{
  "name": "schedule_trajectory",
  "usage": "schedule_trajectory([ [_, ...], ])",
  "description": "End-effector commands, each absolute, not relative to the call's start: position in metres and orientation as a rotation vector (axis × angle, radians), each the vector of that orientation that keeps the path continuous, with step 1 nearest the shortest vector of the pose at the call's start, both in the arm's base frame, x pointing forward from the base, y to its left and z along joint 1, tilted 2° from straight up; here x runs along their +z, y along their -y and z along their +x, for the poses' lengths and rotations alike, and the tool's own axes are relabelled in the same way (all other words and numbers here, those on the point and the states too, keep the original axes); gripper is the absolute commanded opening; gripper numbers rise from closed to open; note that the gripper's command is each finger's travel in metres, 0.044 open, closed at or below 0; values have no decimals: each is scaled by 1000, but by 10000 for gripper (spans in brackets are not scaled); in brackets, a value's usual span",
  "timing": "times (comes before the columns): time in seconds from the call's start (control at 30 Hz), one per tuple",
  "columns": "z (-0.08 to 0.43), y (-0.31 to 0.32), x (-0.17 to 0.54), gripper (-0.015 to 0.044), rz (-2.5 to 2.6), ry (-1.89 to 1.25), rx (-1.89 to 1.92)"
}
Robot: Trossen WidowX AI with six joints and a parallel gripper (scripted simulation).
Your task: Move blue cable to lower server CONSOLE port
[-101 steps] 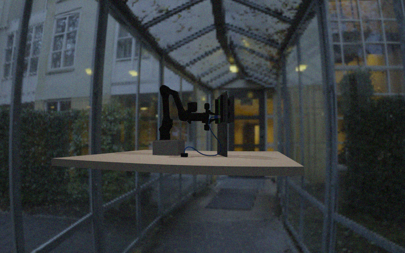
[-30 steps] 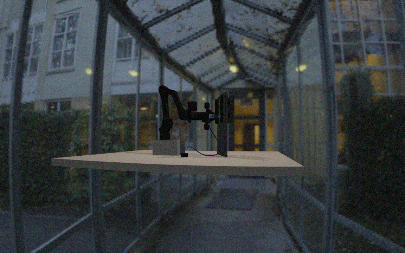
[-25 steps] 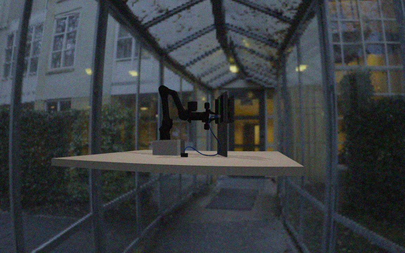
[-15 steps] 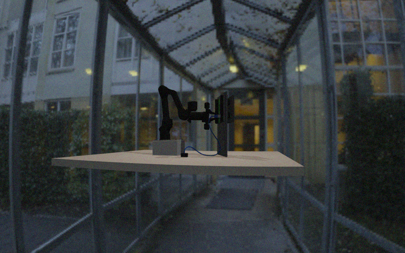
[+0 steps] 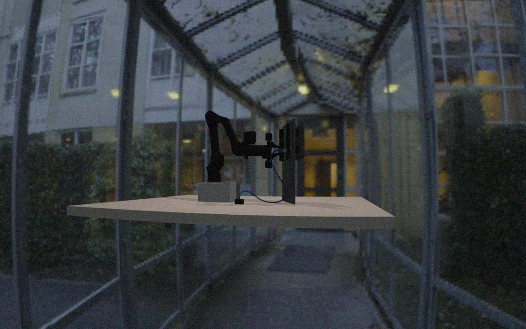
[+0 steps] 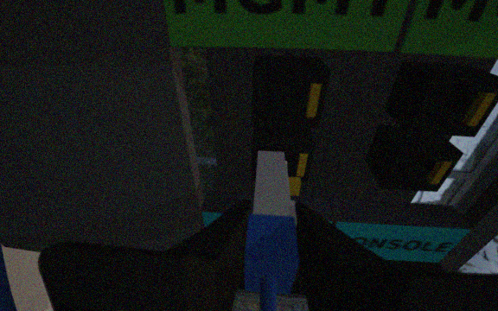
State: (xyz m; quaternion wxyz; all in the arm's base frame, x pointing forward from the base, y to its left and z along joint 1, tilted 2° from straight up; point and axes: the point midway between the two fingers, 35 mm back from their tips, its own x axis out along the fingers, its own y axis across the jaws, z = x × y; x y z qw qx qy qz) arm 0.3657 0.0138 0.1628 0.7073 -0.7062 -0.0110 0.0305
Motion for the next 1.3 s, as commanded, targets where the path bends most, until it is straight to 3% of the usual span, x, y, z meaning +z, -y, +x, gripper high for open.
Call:
schedule_trajectory([
  [0.0, 366, -13, 167, 0, -1570, 32, 54],
  [1.27, 365, -13, 162, 0, -1569, 33, 53],
])
